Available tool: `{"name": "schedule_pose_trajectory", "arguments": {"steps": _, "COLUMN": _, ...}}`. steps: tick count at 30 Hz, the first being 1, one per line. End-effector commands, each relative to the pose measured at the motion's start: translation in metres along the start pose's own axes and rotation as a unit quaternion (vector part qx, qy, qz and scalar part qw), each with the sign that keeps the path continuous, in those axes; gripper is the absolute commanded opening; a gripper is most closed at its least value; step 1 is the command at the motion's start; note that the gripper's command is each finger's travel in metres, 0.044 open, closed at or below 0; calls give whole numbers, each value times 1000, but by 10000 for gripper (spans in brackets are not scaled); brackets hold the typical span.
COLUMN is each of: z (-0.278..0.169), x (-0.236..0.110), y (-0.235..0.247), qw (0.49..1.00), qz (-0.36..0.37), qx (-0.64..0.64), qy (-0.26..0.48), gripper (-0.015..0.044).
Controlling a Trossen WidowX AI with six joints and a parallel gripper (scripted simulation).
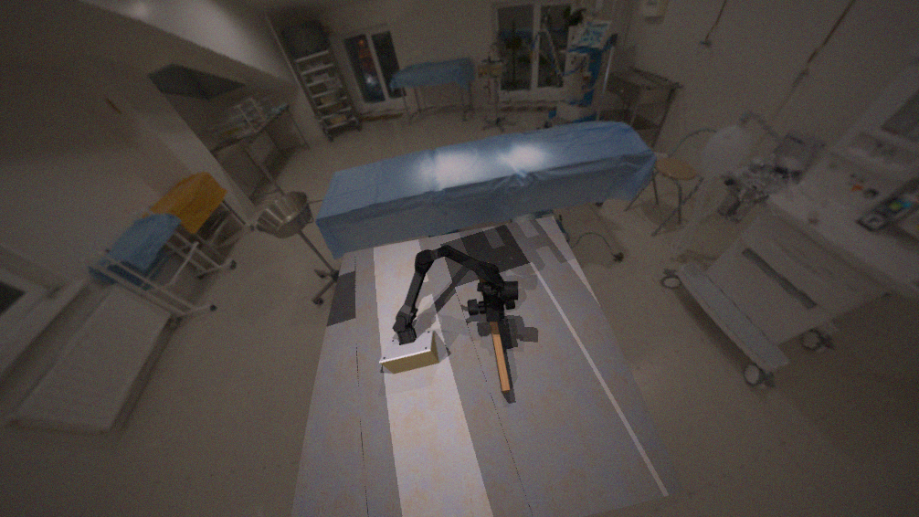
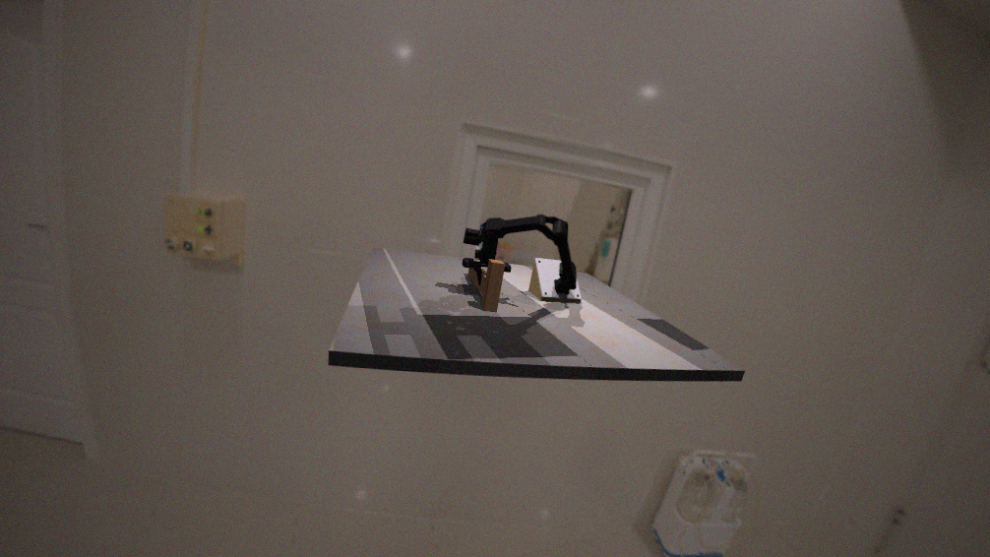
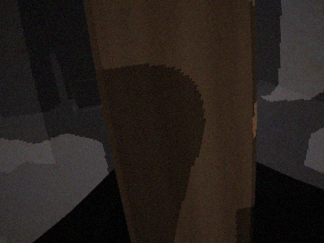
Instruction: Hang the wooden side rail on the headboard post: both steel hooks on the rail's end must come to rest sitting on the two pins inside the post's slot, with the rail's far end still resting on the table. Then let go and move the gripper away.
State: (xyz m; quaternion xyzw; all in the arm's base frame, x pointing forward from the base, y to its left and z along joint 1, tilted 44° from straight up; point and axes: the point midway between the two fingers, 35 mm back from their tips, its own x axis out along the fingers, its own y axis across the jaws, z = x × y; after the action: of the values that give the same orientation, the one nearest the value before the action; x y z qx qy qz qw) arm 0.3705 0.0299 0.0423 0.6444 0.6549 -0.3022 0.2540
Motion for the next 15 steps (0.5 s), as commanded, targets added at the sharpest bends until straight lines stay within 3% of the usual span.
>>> {"name": "schedule_pose_trajectory", "arguments": {"steps": 1, "z": -1, "x": -2, "y": 1, "qw": 1000, "qz": 3, "qx": 2, "qy": 1, "gripper": 0}}
{"name": "schedule_pose_trajectory", "arguments": {"steps": 15, "z": -2, "x": -3, "y": 0, "qw": 1000, "qz": 3, "qx": 2, "qy": 1, "gripper": 0}}
